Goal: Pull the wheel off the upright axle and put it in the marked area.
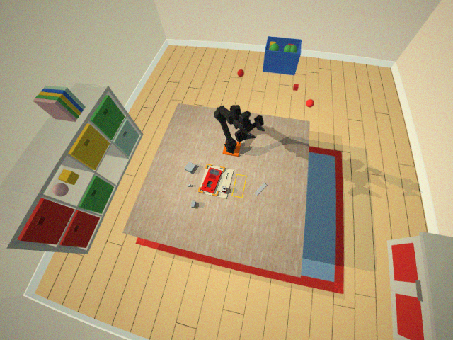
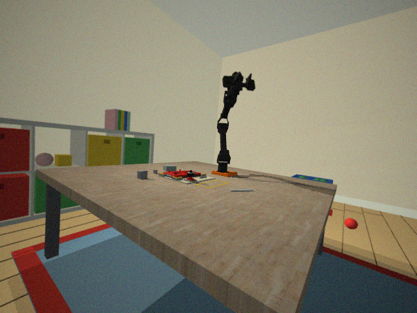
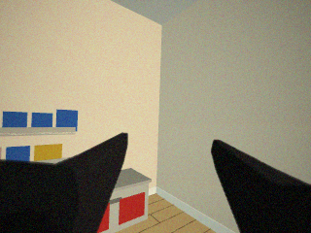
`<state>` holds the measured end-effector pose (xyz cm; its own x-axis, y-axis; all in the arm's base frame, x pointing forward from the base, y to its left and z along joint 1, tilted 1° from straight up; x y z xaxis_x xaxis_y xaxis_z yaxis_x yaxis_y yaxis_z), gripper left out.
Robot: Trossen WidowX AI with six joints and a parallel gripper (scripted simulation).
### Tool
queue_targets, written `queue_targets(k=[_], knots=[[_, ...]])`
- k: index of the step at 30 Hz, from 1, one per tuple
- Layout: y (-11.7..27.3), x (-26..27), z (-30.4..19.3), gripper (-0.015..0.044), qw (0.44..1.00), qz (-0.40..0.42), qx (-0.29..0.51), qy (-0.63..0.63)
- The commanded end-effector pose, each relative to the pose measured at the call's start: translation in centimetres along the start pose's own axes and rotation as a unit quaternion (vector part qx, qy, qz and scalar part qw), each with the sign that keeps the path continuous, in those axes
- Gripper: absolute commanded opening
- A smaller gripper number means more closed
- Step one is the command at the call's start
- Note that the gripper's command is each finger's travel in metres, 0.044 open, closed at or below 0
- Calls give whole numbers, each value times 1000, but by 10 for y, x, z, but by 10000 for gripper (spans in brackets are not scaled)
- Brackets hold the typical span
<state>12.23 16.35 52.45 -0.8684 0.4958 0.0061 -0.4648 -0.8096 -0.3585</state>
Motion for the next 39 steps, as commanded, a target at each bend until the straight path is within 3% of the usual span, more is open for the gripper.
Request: queue_targets(k=[1,12,22,32,39], knots=[[-18,-19,-27,300,997,-39,69,4],[-41,-85,-109,300,949,-155,274,-16],[-26,-149,-179,300,860,-250,436,-86],[14,-207,-245,300,705,-331,609,-151],[60,-242,-285,300,553,-364,718,-214]])
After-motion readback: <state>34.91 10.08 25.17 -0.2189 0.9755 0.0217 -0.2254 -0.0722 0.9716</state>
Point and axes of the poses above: the point midway between the two fingers, 35 mm back from their tips, its own y axis back along the fingers, its own x axis across the jaws, z = x × y, the point moved 9 cm from there along y, back along the fingers, and after that the axes turned 1 degree about y, right-handed, at the moved point
